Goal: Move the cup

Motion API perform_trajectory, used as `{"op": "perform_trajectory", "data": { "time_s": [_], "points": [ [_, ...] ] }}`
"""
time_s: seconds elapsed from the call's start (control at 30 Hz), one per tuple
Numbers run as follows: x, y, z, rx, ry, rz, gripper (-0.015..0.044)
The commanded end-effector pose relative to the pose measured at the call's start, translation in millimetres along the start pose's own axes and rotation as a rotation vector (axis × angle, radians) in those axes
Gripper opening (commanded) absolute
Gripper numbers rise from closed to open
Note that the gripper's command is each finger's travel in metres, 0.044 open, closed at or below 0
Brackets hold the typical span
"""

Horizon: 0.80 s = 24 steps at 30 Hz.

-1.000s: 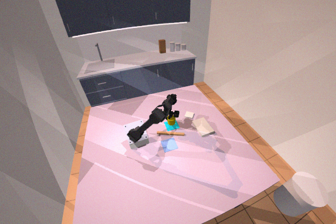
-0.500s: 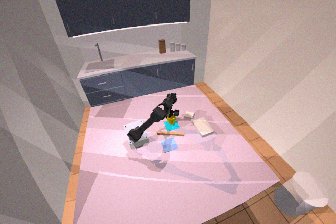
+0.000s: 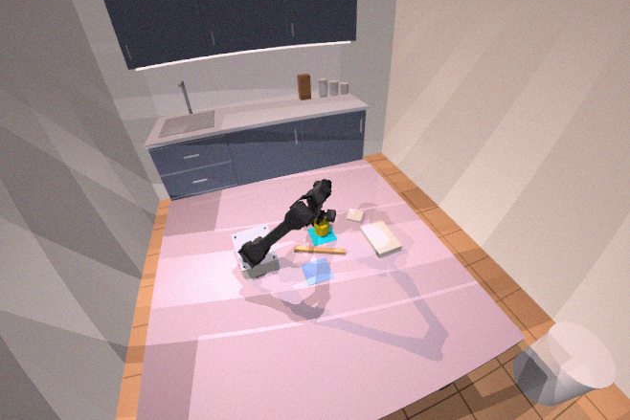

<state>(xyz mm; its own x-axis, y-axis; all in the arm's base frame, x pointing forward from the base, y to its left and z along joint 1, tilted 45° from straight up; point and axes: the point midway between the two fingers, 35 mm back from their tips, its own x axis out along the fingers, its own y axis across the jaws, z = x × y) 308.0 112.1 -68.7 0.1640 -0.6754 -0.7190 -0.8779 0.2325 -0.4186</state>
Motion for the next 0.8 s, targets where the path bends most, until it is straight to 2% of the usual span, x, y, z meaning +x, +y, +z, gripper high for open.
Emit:
{"op": "perform_trajectory", "data": {
  "time_s": [0.0,0.6,0.77],
  "points": [
    [7.3,0.7,-0.2,-0.006,0.004,-0.002,0.0],
    [11.1,0.6,0.2,0.0,0.003,0.001,0.0],
    [11.1,0.6,0.2,0.0,0.003,0.001,0.0131]
  ]
}}
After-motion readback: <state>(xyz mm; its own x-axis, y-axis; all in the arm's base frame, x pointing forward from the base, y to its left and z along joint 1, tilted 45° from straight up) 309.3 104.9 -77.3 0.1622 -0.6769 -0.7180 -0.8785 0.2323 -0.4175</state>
